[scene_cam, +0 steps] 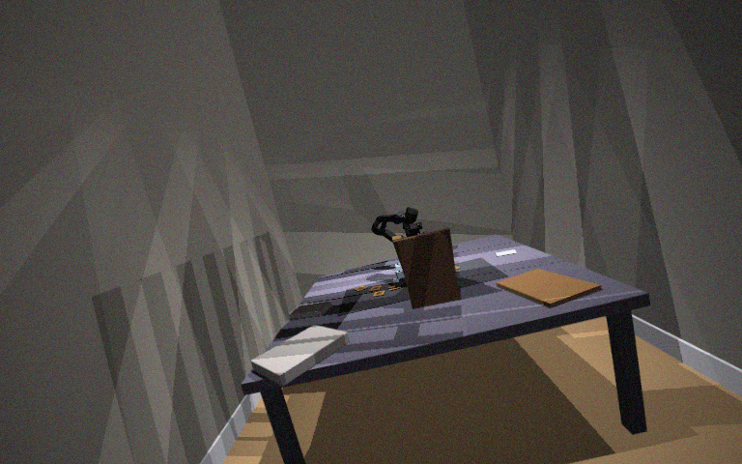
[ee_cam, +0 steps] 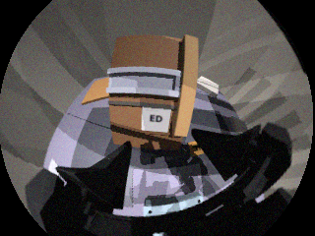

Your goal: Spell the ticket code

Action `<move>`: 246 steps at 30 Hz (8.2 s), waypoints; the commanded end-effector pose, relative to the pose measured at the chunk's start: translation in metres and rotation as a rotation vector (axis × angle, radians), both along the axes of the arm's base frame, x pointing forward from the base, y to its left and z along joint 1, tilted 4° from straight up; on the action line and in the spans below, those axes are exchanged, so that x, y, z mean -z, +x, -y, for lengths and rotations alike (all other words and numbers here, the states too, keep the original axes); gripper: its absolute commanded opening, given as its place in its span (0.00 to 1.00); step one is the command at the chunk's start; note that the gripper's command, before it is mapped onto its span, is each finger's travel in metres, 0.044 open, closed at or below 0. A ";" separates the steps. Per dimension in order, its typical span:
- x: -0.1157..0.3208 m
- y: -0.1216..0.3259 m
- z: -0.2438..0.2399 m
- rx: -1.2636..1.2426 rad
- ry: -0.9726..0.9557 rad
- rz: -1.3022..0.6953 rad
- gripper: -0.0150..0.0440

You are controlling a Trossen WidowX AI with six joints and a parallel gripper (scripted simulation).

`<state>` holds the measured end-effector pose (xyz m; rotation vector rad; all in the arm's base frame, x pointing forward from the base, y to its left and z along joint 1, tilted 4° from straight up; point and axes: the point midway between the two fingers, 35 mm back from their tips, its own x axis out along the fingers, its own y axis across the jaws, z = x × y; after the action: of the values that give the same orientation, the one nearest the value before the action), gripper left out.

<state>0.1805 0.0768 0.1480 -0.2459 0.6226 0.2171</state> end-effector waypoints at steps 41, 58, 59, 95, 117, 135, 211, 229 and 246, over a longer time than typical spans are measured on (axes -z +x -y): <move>-0.172 0.035 -0.036 -1.170 -0.912 0.002 1.00; -0.146 0.062 -0.002 -0.963 -0.853 -0.148 0.83; -0.141 0.066 0.006 -0.927 -0.842 -0.172 0.83; 0.090 0.016 0.262 0.486 0.047 -0.847 0.83; 0.112 0.018 0.264 0.486 0.047 -0.848 0.83; 0.130 0.019 0.265 0.486 0.047 -0.848 0.83; 0.116 0.014 0.265 0.486 0.047 -0.848 0.25; 0.107 0.011 0.264 0.486 0.047 -0.848 0.25; 0.100 0.013 0.264 0.506 0.043 -0.843 0.25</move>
<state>0.1909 -0.1859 0.0460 0.0677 1.4933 -0.1578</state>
